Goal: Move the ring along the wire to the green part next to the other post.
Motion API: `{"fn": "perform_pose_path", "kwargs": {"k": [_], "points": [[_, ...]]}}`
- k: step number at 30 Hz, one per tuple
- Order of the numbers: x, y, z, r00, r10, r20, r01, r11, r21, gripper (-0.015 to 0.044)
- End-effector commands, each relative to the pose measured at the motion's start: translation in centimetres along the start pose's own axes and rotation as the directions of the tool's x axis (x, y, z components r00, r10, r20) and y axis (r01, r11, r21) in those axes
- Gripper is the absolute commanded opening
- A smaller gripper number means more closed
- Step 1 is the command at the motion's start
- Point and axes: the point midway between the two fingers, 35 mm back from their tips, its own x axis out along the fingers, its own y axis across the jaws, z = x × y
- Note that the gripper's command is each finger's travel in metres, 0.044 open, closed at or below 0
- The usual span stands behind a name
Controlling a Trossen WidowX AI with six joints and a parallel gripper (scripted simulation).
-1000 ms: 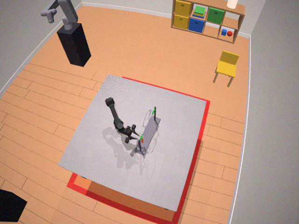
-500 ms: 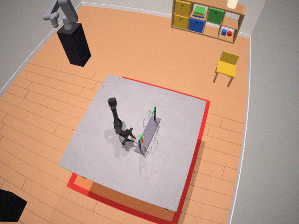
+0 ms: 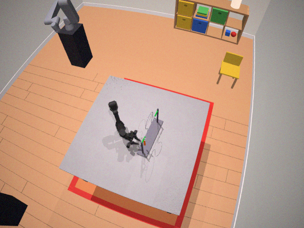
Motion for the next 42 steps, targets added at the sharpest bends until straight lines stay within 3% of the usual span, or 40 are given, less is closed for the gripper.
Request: {"fn": "perform_pose_path", "kwargs": {"k": [1, 42], "points": [[1.3, 0.1, 1.3, 0.999, 0.003, 0.037, -0.003, 1.0, -0.005, 0.016], [6.6, -0.1, 1.9, 0.999, 0.003, 0.04, -0.003, 1.0, -0.005, 0.016]]}}
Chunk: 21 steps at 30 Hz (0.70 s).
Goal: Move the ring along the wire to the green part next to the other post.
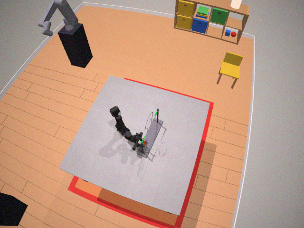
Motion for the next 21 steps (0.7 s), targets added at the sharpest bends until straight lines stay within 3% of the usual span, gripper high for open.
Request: {"fn": "perform_pose_path", "kwargs": {"k": [1, 21], "points": [[0.8, -0.1, -0.2, 1.0, -0.002, -0.004, 0.002, 1.0, 0.009, 0.016], [2.8, 0.2, -0.5, 1.0, -0.002, -0.001, 0.002, 1.0, 0.01, 0.016]]}}
